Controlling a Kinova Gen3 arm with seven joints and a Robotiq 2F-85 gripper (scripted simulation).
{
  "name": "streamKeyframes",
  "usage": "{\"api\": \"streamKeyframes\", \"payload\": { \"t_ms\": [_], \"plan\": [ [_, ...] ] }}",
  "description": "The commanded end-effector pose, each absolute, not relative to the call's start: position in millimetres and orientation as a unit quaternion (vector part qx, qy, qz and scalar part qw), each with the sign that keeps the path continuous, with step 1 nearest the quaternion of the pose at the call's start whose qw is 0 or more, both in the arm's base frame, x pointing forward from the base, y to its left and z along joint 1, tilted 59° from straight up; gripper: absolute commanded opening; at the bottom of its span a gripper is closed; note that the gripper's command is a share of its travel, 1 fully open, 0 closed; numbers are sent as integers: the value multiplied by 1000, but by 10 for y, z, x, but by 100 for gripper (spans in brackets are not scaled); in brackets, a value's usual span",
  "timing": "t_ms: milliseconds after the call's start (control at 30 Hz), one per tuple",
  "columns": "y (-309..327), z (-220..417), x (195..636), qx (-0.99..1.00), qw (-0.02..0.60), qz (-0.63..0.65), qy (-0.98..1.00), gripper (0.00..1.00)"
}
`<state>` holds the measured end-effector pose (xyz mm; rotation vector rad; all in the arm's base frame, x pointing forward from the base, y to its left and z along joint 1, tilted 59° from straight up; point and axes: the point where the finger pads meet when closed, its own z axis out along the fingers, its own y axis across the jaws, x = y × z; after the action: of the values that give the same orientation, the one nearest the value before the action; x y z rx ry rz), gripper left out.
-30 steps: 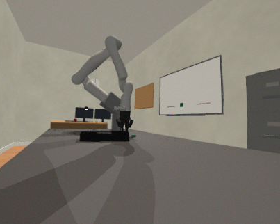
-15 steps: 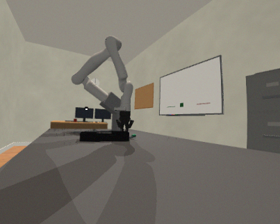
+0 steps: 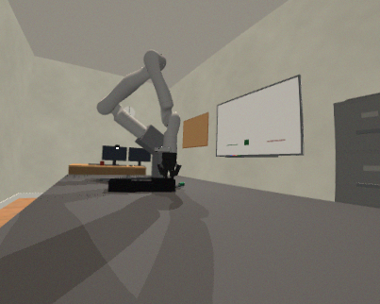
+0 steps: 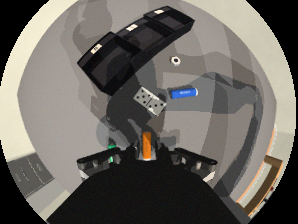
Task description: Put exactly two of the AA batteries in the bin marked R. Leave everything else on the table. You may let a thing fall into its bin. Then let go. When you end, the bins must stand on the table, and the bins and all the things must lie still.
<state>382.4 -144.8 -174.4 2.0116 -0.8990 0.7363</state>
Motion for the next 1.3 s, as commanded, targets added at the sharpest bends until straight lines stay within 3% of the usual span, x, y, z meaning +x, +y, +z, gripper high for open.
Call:
{"api": "streamKeyframes", "payload": {
  "t_ms": [0,33,67,1267],
  "plan": [
    [-1438,-1761,3826,795,397,290,-355,29],
    [-1437,-1762,3827,795,397,290,-355,29],
    [-1437,-1762,3827,795,397,290,-355,9],
    [-1293,-1659,3776,795,400,289,-353,9]
  ]
}}
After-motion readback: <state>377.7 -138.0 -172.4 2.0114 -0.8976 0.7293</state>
